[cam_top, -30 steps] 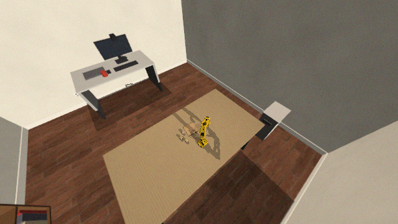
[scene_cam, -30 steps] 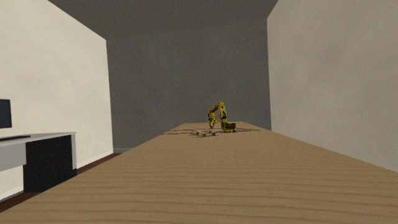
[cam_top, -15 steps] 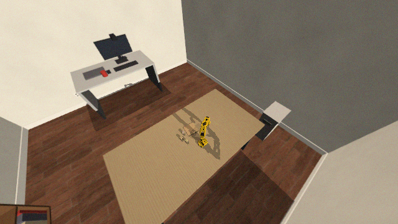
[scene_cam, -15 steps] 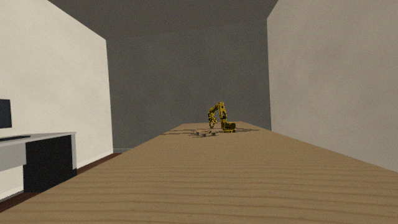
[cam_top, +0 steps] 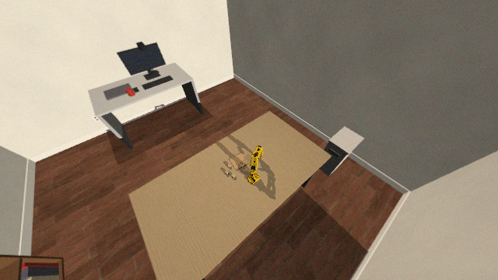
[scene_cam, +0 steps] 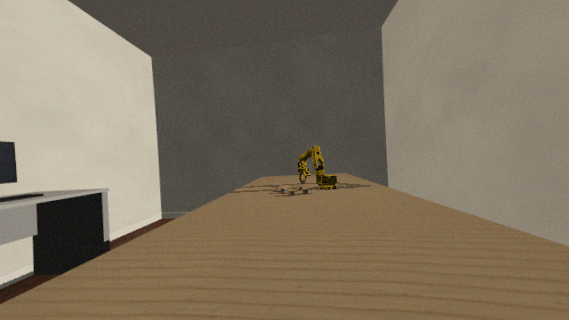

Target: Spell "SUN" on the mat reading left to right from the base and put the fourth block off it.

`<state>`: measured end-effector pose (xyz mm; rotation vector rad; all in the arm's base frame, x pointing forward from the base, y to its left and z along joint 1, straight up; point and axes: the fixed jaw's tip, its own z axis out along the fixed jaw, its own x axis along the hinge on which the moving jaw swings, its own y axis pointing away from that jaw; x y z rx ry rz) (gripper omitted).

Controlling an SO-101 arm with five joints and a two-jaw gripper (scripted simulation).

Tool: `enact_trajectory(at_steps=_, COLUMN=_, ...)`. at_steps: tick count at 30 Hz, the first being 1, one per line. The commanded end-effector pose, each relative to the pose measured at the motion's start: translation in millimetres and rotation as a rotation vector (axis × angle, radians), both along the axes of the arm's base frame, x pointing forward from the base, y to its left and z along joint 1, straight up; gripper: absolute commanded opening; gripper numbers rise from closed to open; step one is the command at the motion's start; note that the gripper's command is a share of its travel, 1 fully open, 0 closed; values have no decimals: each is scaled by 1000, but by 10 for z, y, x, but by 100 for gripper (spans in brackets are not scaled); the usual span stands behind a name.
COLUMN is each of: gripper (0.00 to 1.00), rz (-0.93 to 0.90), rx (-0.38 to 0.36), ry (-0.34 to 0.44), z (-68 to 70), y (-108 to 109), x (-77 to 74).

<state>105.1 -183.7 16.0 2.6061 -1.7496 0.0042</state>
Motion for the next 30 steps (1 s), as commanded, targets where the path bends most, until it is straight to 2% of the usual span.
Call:
enact_trajectory(at_steps=1, gripper=15, rz=0, rx=-65, ry=-41, z=123, y=-94, x=48)
enact_trajectory(at_steps=20, gripper=32, rz=0, rx=-65, ry=-41, z=123, y=-94, x=48)
enact_trajectory(at_steps=30, gripper=33, rz=0, rx=-65, ry=-41, z=123, y=-94, x=48)
